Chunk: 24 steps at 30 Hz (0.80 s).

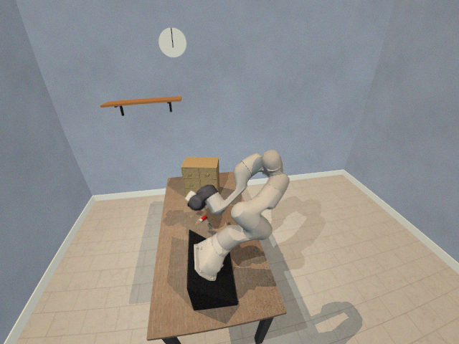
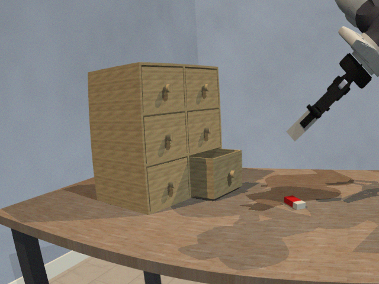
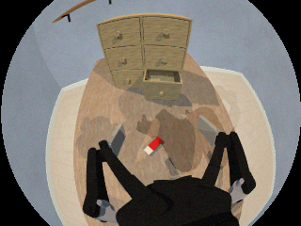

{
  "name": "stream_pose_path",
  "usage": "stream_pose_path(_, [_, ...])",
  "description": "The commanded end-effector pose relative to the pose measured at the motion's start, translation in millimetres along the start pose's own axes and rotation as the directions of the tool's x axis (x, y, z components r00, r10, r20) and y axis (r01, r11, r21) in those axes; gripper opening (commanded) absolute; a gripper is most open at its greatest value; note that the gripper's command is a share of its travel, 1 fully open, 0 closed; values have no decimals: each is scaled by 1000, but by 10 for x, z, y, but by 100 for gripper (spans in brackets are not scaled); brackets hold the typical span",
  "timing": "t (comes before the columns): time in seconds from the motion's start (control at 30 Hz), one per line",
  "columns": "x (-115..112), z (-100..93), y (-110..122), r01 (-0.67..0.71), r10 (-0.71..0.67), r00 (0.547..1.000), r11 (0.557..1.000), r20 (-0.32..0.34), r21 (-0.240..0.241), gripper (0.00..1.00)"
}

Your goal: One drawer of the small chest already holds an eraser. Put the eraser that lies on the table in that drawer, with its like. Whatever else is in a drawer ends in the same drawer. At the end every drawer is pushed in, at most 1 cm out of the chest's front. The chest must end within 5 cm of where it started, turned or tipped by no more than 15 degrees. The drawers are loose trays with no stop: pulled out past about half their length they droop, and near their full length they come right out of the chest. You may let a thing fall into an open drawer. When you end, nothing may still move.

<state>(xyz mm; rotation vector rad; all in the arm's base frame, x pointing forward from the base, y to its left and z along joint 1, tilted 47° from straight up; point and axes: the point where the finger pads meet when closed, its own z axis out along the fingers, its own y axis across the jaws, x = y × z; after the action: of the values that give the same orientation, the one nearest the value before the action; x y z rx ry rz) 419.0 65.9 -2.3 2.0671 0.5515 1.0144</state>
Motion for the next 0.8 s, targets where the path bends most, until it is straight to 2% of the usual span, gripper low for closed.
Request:
stream_pose_path(0.0, [173, 115, 92, -152, 144, 979, 987, -146, -49, 100])
stream_pose_path(0.17, [168, 226, 96, -152, 136, 961, 987, -240, -49, 100])
stream_pose_path(0.37, [163, 319, 100, -152, 129, 940, 987, -316, -50, 100])
stream_pose_path(0.5, [161, 359, 102, -153, 126, 929, 987, -347, -50, 100])
stream_pose_path(0.77, [160, 386, 103, -152, 124, 921, 987, -370, -49, 100])
